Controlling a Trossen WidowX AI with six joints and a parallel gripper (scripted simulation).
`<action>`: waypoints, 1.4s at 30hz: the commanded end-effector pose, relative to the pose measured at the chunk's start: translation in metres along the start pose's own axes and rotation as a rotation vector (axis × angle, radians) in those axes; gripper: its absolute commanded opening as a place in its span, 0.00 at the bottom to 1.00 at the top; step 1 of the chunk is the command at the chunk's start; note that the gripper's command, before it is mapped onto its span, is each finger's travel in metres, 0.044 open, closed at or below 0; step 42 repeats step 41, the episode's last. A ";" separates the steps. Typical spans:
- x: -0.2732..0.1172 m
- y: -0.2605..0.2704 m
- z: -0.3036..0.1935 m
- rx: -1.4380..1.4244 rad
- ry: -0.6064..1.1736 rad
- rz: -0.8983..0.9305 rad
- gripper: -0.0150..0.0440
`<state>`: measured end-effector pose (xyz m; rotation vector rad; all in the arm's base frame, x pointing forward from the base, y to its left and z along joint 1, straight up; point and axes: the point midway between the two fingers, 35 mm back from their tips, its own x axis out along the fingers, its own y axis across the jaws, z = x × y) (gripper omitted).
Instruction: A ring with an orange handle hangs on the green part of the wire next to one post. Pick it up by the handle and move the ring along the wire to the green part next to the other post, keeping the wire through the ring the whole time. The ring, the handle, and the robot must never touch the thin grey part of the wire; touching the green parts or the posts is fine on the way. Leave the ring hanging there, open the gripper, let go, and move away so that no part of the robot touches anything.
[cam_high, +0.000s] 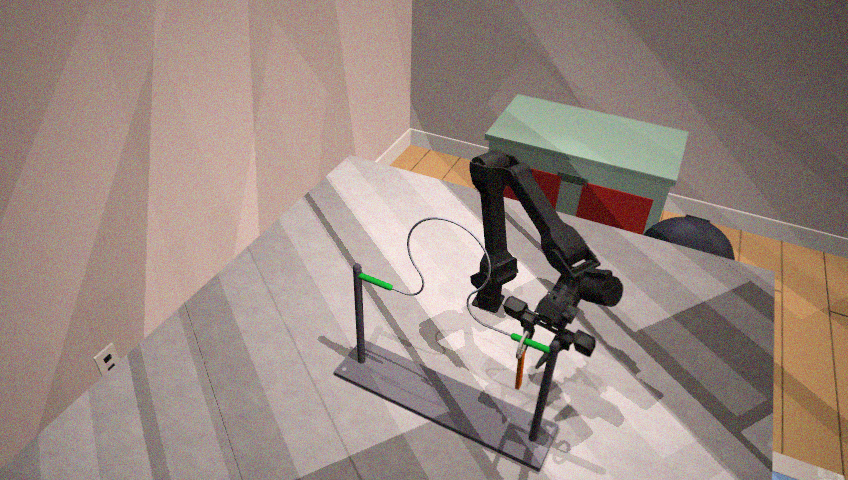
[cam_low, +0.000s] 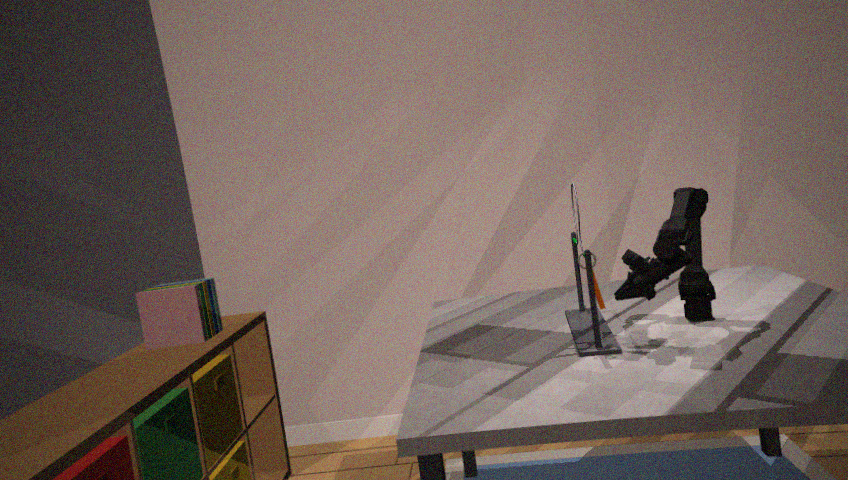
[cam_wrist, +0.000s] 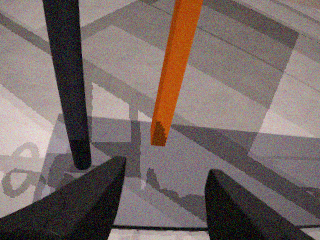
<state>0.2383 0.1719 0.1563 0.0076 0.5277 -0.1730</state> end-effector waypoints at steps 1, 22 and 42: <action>-0.001 0.000 0.002 0.007 -0.004 0.000 0.53; -0.050 -0.001 0.001 -0.001 -0.004 0.001 1.00; -0.050 -0.001 0.001 -0.001 -0.004 0.001 1.00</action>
